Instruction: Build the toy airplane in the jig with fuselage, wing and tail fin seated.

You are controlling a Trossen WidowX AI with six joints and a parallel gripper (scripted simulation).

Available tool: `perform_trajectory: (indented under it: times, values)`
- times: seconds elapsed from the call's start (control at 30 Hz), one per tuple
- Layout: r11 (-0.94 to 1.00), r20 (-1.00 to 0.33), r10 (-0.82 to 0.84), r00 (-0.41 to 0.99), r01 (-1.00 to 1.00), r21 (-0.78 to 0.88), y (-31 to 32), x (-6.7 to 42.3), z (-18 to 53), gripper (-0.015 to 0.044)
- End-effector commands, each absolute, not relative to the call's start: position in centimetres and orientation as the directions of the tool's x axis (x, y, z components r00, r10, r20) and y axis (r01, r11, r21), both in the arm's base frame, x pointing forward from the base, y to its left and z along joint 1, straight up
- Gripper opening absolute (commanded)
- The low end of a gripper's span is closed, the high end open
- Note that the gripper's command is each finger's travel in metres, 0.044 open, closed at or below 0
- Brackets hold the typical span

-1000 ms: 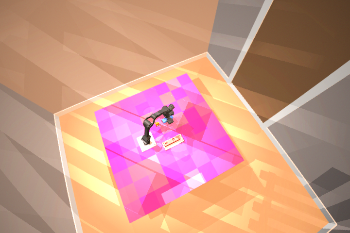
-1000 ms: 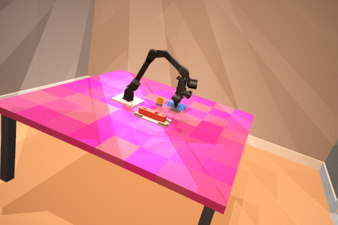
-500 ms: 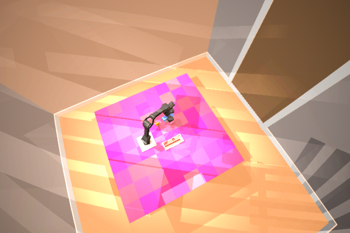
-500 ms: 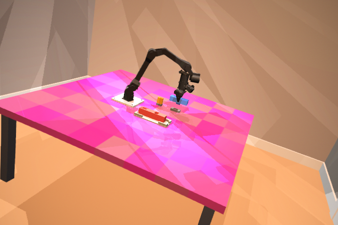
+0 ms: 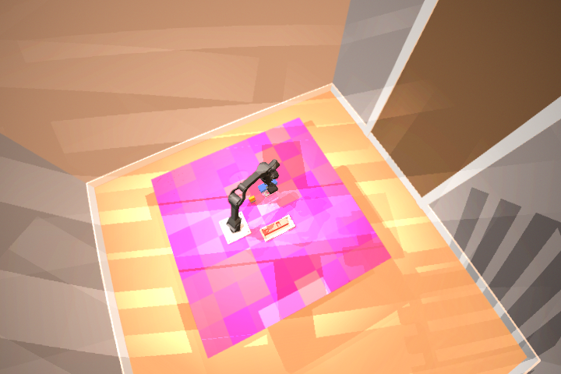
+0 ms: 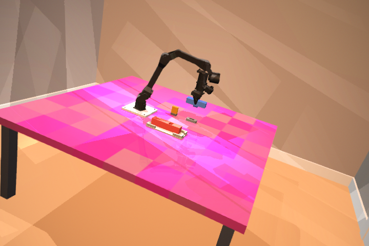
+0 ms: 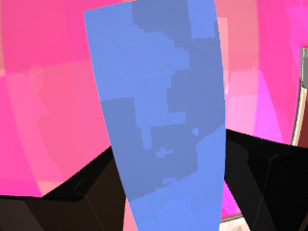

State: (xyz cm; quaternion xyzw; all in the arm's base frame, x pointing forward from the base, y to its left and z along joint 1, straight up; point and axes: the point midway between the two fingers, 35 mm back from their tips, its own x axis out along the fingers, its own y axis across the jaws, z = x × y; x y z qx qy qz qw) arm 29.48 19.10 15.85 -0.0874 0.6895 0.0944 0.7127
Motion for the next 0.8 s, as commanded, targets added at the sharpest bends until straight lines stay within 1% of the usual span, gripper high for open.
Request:
perform_trajectory:
  times: [0.0, 0.23, 0.77]
  values:
    - [0.967, -1.000, 0.014, 0.028, -0.254, 0.006, 19.0, 29.2, 17.3, 0.0000]
    - [0.964, -1.000, 0.012, 0.026, -0.266, 0.005, 18.7, 29.1, 18.1, 0.0000]
    - [0.855, -1.000, 0.008, 0.027, -0.519, -0.007, 13.8, 30.8, 17.3, 0.0000]
